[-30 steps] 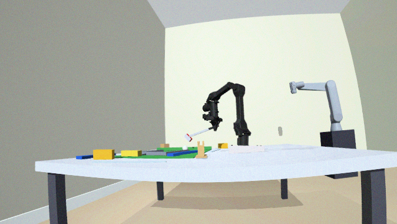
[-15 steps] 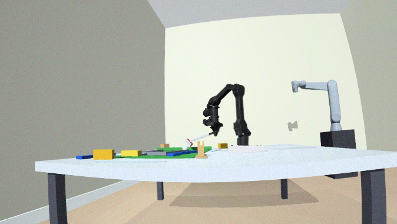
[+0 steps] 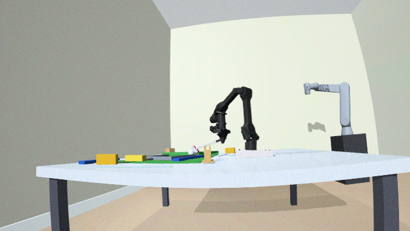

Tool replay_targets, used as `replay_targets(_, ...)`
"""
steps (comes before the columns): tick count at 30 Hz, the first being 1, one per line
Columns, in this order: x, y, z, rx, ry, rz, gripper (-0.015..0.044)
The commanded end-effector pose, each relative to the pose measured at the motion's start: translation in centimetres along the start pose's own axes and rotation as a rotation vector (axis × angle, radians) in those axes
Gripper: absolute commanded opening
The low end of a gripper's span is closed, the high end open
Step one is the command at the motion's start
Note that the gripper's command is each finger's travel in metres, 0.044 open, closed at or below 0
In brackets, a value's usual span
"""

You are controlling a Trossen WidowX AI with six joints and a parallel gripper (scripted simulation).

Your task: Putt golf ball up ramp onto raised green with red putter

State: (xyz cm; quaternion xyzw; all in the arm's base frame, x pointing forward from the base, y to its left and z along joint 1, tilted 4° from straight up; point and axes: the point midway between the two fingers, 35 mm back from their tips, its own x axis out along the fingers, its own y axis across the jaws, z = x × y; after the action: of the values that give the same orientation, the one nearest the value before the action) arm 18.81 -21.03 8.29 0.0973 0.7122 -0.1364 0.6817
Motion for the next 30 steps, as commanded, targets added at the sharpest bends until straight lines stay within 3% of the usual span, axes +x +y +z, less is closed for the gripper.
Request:
replay_targets(1,0.6,0.0,0.0,-0.003,-0.001,-0.003,0.0)
replay_targets(30,0.9,-2.6,-0.1,0.003,0.004,-0.001,0.0)
